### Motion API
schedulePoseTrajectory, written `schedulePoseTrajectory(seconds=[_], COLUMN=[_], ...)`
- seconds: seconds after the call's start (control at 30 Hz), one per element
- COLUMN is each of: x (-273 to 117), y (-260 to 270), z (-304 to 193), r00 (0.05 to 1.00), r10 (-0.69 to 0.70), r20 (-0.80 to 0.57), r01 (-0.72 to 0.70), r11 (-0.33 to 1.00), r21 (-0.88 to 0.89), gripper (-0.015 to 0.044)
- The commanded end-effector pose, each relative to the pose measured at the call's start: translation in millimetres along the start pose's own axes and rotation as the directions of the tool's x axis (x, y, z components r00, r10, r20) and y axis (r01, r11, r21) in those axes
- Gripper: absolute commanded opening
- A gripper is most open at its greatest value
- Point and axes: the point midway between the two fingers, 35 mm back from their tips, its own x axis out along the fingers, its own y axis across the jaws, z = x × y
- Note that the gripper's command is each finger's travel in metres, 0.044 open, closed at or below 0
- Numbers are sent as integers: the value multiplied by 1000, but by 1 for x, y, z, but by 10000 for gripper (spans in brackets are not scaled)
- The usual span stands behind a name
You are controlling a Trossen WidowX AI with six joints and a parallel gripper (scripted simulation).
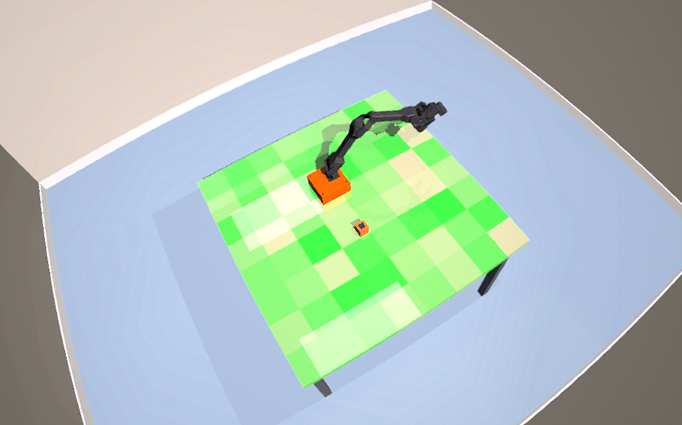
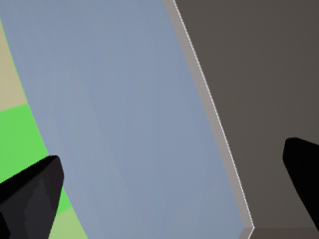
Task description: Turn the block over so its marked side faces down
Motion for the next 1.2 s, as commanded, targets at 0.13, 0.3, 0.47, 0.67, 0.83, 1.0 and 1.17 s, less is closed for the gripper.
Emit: schedulePoseTrajectory(seconds=[0.13,0.3,0.47,0.67,0.83,1.0,1.17], x=[-71,-127,-189,-266,-329,-386,-431], y=[38,77,125,193,256,321,384], z=[-113,-175,-221,-253,-261,-251,-222], r00=[961,899,818,708,619,545,498], r10=[68,145,244,386,513,636,739], r20=[-268,-414,-521,-591,-595,-547,-453], r01=[62,195,372,597,752,839,834], r11=[893,714,466,119,-170,-407,-552], r21=[446,673,803,793,636,362,16], gripper=[440,440,440,440,440,440,440])
